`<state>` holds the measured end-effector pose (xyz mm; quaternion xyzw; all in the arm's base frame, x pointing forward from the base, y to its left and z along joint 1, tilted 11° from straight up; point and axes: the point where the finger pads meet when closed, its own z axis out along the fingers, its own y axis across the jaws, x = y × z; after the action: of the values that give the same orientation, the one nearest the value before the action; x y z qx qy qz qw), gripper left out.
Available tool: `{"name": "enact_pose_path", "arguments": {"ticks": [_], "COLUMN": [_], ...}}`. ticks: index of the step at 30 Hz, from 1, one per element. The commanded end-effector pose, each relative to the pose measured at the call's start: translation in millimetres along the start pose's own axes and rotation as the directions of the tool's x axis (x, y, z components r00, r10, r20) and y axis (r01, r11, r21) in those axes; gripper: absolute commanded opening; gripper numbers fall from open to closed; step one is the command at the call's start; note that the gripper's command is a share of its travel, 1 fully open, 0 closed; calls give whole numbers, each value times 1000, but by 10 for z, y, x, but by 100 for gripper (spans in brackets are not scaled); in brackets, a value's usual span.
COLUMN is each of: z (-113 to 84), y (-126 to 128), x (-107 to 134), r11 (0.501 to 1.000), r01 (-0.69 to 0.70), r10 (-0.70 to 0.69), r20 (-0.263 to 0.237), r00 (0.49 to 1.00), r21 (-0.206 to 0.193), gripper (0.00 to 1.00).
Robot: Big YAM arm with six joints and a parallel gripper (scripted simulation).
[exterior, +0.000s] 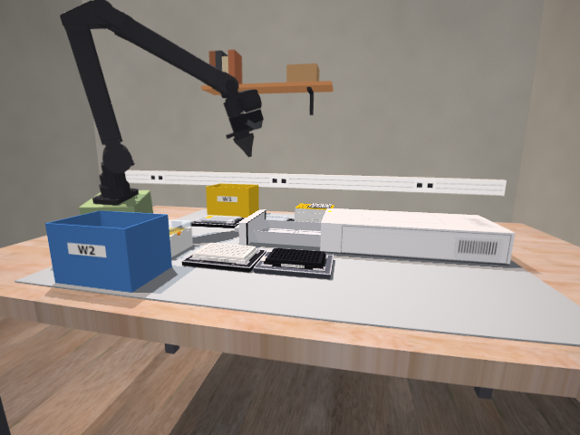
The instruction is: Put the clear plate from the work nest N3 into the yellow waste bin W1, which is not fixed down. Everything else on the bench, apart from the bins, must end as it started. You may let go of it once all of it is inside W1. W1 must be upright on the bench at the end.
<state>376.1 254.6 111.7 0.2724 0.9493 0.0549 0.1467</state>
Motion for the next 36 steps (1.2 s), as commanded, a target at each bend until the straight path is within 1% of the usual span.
{"name": "enact_pose_path", "arguments": {"ticks": [1,2,3,4,6,7,8,10,11,13,14,15,16,18,20,22,23,24,26,28,31,32,33,34,35,36], "z": [-295,-251,-304,-309,-204,-323,-329,-341,-347,-347,-315,-361,-368,-380,-400,-317,-426,-435,-455,-475,-486,-427,-408,-520,-532,-483], "y": [158,117,98,66,-145,-32,-69,-132,-170,-170,-212,-240,-275,-355,-424,-619,-538,-580,-654,-740,-776,-827,-874,-903,-943,-1052], "x": [-318,-352,-395,-437,-427,-561,-606,-676,-716,-716,-747,-788,-826,-903,-967,-942,-1072,-1109,-1170,-1236,-1262,-1277,-1303,-1350,-1377,-1340], "r11": [997,996,996,996,996,994,992,992,988,988,984,985,985,974,975,971,967,962,962,946,947,934,926,929,929,926], "r01": [65,84,82,82,88,109,125,126,152,152,169,168,168,210,210,215,236,251,252,293,293,321,338,334,334,337], "r10": [-64,-83,-81,-82,-88,-109,-126,-126,-152,-152,-170,-169,-169,-211,-211,-215,-237,-252,-253,-292,-292,-316,-330,-329,-329,-330], "r20": [32,30,30,31,13,31,33,30,26,26,19,22,23,12,10,-13,0,-5,-6,-26,-28,-59,-74,-54,-54,-72], "r00": [997,996,996,996,996,994,992,992,988,988,985,985,985,977,977,976,971,968,968,956,956,947,941,943,943,941], "r21": [-37,-12,-25,-24,8,-2,13,11,33,33,53,45,45,80,77,101,96,109,108,137,134,157,170,158,157,168], "gripper": [0,0,0,0,0,0,0,0,0,0,0,0,0,0,0,0,0,0,0,0,0,0,0,0,0,0]}}
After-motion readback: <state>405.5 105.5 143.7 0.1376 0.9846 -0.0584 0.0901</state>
